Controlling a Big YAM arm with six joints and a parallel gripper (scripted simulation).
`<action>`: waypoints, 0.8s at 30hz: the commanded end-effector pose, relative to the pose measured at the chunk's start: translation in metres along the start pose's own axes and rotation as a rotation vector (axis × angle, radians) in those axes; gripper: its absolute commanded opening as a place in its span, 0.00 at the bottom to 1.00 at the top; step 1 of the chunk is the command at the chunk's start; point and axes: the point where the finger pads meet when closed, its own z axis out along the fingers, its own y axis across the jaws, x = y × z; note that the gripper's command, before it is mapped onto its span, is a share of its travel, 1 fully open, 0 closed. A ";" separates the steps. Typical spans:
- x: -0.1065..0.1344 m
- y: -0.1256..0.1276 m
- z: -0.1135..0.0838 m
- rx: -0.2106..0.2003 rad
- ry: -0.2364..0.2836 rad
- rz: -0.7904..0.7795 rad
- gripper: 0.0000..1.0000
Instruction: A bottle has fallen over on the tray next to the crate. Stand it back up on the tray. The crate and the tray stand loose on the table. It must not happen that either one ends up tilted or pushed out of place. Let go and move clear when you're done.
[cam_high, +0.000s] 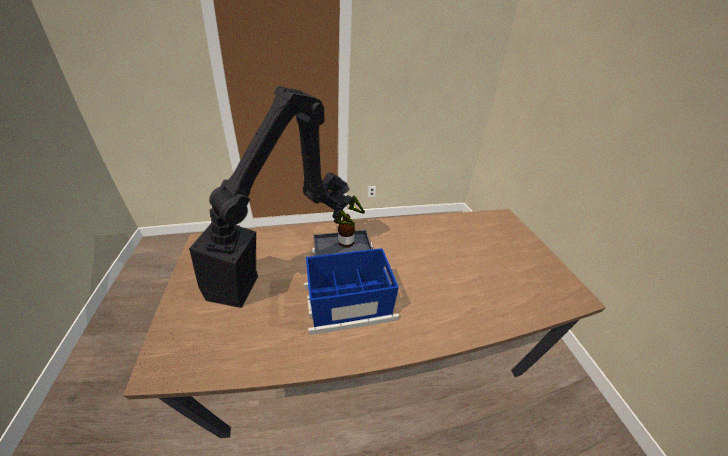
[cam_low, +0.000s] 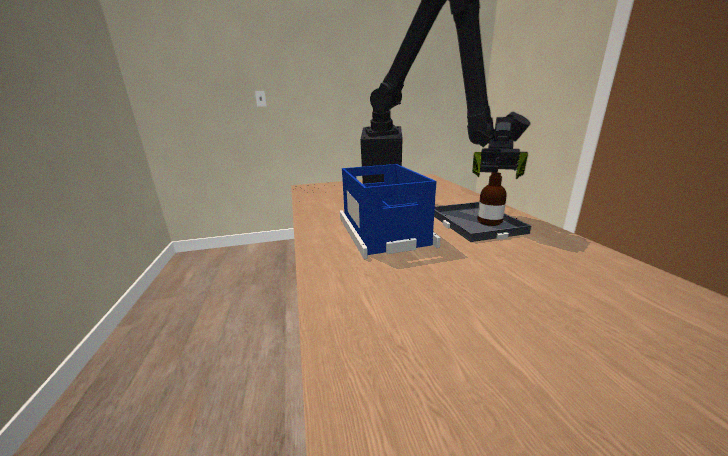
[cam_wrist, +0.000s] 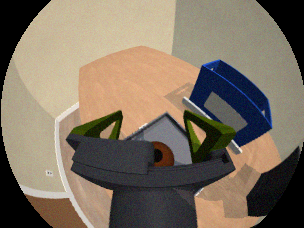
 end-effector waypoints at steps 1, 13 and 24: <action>-0.021 0.007 -0.010 -0.013 -0.004 0.025 1.00; -0.046 0.011 -0.018 -0.014 -0.006 0.035 1.00; -0.065 0.008 -0.023 -0.009 -0.005 0.033 1.00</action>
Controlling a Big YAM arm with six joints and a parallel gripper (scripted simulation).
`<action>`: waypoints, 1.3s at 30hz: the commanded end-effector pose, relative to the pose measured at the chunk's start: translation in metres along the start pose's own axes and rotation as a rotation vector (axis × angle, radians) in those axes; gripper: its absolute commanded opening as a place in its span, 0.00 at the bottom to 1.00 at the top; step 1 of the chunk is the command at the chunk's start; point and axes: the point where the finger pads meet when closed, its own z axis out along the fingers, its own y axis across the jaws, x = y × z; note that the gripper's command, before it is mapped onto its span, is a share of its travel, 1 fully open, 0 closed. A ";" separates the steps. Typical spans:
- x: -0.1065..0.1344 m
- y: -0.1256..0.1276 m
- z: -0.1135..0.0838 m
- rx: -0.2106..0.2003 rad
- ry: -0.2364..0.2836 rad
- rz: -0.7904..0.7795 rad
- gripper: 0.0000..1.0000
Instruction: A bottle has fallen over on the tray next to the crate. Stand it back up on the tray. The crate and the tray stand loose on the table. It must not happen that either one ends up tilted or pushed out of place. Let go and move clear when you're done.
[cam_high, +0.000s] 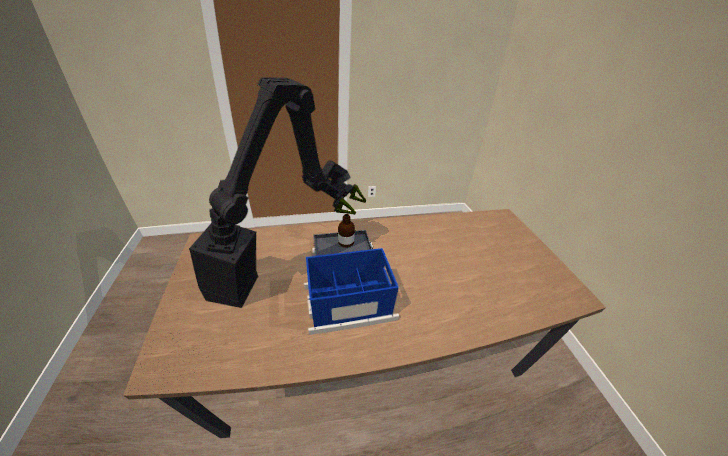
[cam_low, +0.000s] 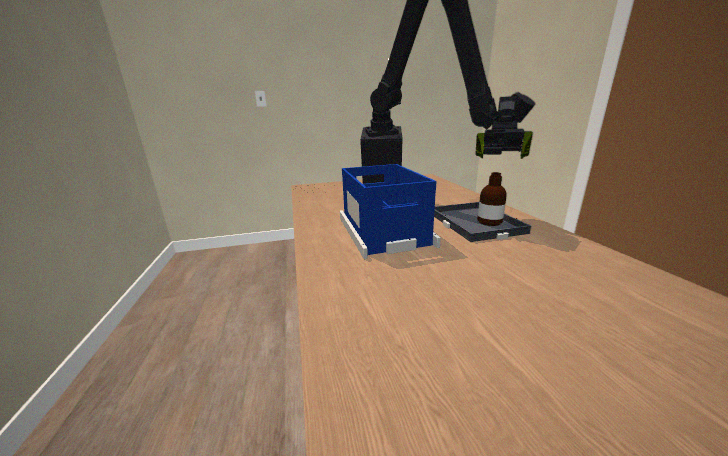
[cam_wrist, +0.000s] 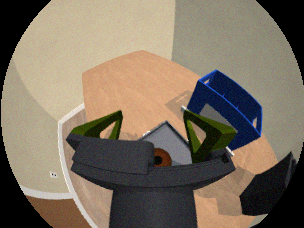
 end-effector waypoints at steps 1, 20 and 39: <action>-0.014 0.004 -0.009 -0.008 -0.001 0.016 1.00; -0.032 0.005 -0.015 -0.010 -0.001 0.020 1.00; -0.033 0.004 -0.014 -0.008 -0.001 0.016 0.00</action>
